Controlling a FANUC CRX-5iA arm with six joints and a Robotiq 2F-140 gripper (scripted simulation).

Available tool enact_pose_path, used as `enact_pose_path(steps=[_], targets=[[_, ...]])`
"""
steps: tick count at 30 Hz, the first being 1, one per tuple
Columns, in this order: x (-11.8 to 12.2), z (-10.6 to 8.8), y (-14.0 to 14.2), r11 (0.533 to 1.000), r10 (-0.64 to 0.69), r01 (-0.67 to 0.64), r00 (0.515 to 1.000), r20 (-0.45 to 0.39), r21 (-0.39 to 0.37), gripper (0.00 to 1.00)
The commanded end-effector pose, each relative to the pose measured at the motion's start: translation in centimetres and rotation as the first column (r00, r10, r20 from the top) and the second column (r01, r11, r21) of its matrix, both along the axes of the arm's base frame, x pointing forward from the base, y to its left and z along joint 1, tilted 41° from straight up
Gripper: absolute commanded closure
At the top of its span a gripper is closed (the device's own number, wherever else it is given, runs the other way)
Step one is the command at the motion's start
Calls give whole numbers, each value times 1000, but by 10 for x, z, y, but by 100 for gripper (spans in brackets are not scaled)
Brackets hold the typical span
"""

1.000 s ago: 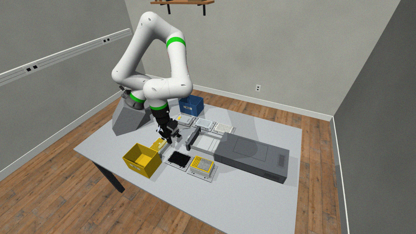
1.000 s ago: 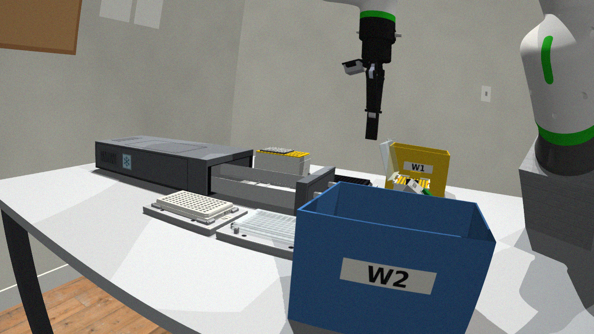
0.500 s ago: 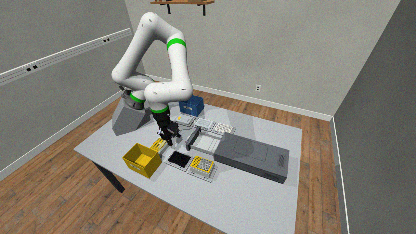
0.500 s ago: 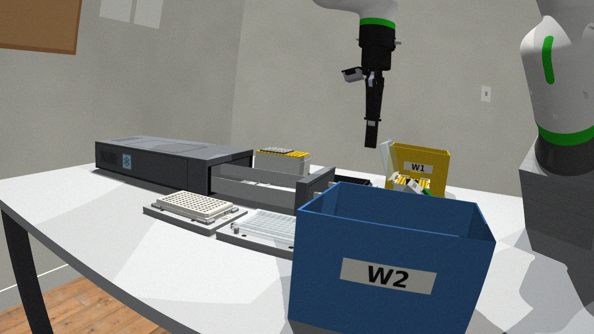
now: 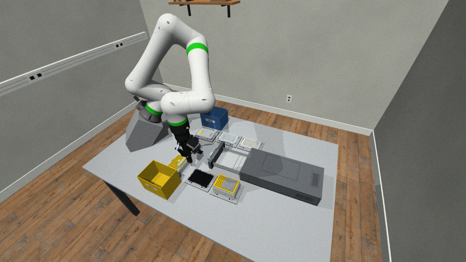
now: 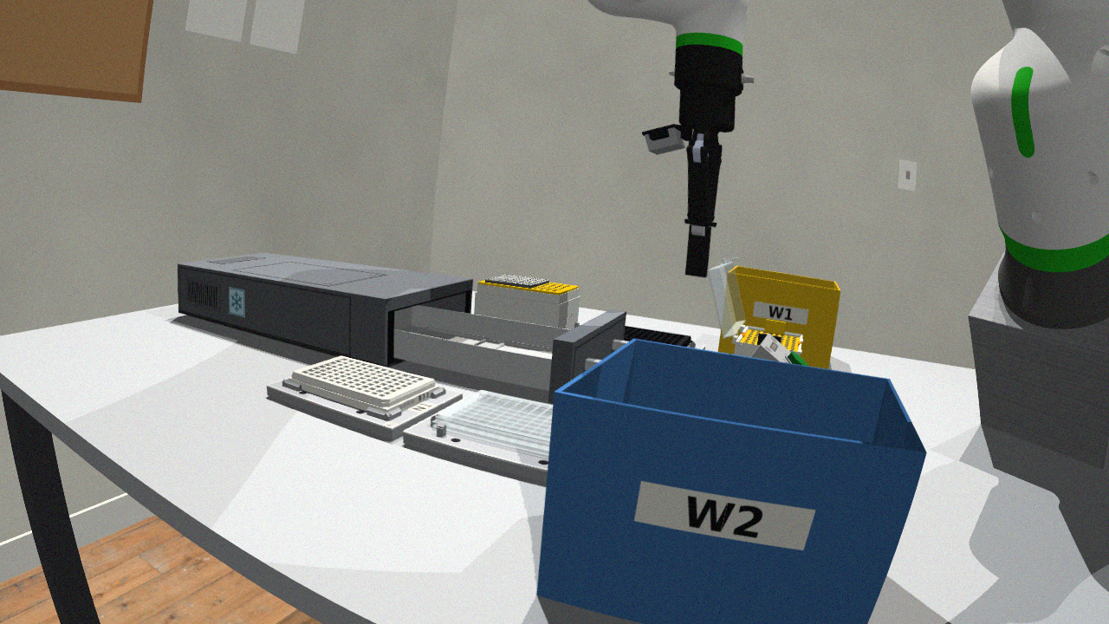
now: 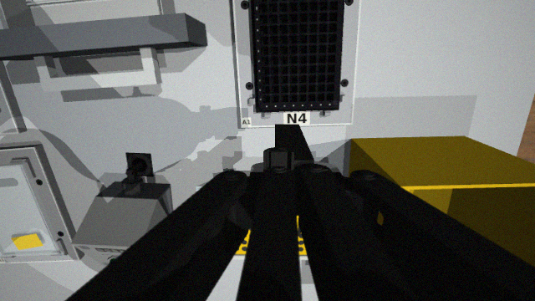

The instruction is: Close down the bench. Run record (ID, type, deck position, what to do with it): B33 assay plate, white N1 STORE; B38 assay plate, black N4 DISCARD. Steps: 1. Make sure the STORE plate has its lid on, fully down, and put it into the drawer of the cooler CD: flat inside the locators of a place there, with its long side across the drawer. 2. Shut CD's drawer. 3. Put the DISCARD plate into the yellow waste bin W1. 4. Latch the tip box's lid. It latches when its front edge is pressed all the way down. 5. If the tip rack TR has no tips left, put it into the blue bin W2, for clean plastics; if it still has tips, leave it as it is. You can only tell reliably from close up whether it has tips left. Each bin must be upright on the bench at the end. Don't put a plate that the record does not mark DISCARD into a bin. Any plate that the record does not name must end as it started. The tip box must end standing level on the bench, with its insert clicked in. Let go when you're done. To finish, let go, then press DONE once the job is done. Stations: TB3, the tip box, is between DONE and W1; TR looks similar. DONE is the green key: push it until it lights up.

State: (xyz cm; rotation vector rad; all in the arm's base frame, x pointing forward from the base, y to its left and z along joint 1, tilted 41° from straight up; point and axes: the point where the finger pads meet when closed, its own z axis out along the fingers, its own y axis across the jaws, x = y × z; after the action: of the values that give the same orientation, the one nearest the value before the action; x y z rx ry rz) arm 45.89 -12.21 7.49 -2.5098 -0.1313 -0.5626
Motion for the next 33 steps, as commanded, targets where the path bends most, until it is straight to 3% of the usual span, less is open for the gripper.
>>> enact_pose_path(steps=[1,33], targets=[[-3,0,-1,1000,-1,1,1000,1,-1,90],[-38,-12,-3,1000,-1,1,1000,1,-1,90]])
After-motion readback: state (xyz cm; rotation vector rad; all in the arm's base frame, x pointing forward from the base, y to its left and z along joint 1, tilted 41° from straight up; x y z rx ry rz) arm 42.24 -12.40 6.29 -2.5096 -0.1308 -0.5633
